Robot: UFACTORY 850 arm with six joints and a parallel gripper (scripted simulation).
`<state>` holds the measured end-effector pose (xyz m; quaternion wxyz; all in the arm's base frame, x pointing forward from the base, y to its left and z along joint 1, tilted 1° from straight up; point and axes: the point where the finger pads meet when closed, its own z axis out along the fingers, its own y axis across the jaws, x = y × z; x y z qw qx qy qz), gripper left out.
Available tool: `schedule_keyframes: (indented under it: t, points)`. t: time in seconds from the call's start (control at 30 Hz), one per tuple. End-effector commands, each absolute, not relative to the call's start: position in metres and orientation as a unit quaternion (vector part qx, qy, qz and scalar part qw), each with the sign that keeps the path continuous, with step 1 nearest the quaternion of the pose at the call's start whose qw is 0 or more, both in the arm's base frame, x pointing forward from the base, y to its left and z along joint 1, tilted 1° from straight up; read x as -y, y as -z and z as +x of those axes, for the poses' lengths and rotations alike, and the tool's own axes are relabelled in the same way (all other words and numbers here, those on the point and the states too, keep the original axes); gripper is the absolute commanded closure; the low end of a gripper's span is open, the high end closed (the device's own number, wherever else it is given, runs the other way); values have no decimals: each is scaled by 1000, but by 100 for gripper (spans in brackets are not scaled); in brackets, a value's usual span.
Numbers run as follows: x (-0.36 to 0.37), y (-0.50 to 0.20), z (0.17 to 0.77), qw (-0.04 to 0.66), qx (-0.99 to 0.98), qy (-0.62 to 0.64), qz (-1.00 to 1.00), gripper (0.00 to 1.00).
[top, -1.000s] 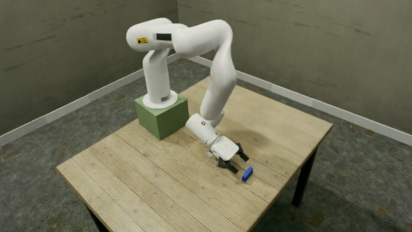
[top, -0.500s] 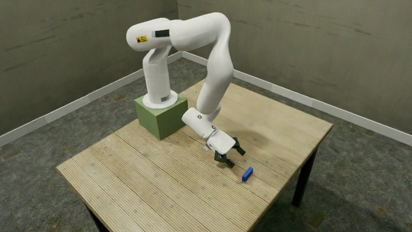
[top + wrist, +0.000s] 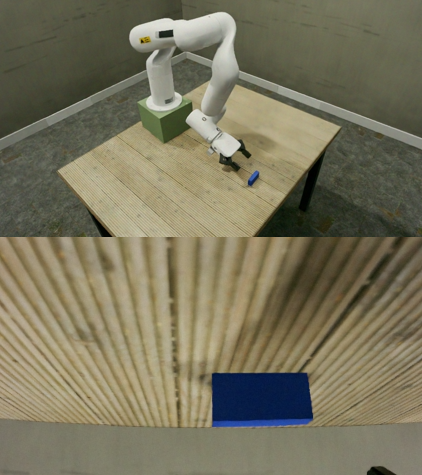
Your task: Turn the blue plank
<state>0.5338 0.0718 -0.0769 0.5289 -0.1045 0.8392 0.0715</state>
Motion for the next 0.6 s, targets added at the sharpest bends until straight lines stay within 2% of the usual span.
schedule_keyframes:
  t: [0.0, 0.57]
  points:
    - [-72, 76, 534, 529, -839, -72, -104, 0]
    - [-72, 67, 534, 529, -839, -72, -104, 0]
